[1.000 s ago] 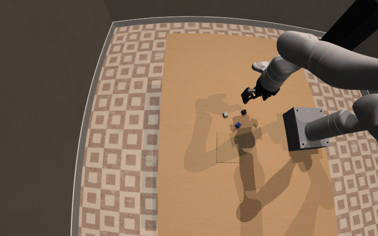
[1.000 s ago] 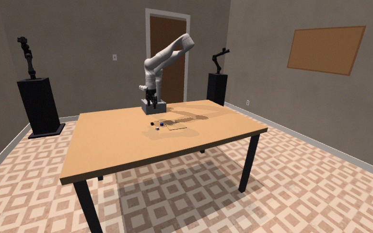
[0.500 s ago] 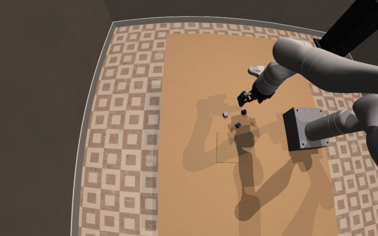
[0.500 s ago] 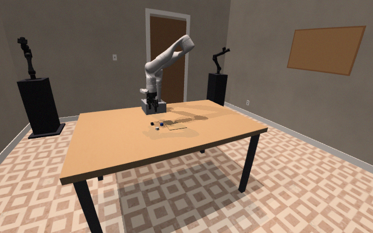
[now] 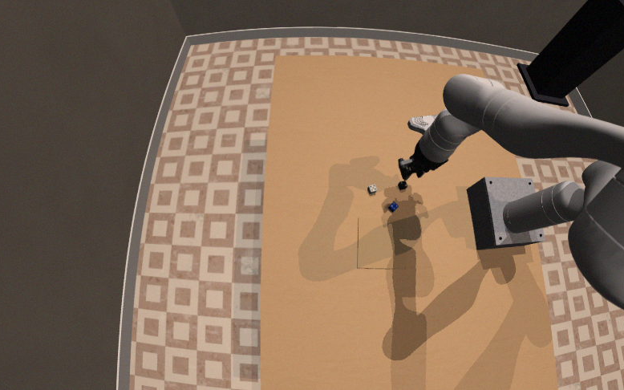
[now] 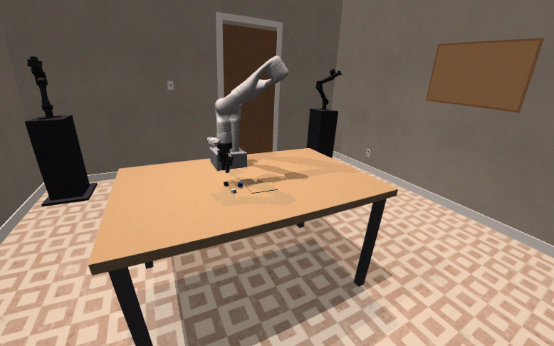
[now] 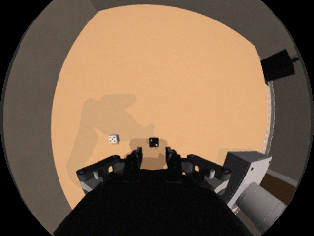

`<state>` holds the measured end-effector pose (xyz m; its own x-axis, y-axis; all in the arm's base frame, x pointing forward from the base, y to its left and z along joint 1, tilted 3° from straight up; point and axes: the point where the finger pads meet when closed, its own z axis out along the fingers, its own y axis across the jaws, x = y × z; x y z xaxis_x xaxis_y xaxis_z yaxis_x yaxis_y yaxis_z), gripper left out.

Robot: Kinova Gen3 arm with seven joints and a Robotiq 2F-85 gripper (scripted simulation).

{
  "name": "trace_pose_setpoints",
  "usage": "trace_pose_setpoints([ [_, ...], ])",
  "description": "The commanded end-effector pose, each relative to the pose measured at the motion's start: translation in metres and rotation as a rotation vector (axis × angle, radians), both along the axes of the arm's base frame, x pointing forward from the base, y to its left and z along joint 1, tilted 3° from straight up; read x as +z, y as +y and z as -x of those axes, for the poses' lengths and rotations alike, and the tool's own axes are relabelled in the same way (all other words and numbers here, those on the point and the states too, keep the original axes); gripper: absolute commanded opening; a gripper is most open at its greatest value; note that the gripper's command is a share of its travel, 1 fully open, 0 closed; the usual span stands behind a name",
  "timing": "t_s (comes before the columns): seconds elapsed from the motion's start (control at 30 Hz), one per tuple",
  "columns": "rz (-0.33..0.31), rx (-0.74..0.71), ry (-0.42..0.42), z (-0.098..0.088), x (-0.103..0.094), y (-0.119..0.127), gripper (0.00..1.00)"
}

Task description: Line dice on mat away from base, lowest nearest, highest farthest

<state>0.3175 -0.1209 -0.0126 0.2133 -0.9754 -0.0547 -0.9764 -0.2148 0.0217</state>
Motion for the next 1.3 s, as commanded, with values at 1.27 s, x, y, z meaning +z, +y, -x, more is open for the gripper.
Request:
trace_pose_setpoints([
  [1.27, 0.000, -0.001, -0.001, 0.0000, -0.0051, -0.0001, 0.35],
])
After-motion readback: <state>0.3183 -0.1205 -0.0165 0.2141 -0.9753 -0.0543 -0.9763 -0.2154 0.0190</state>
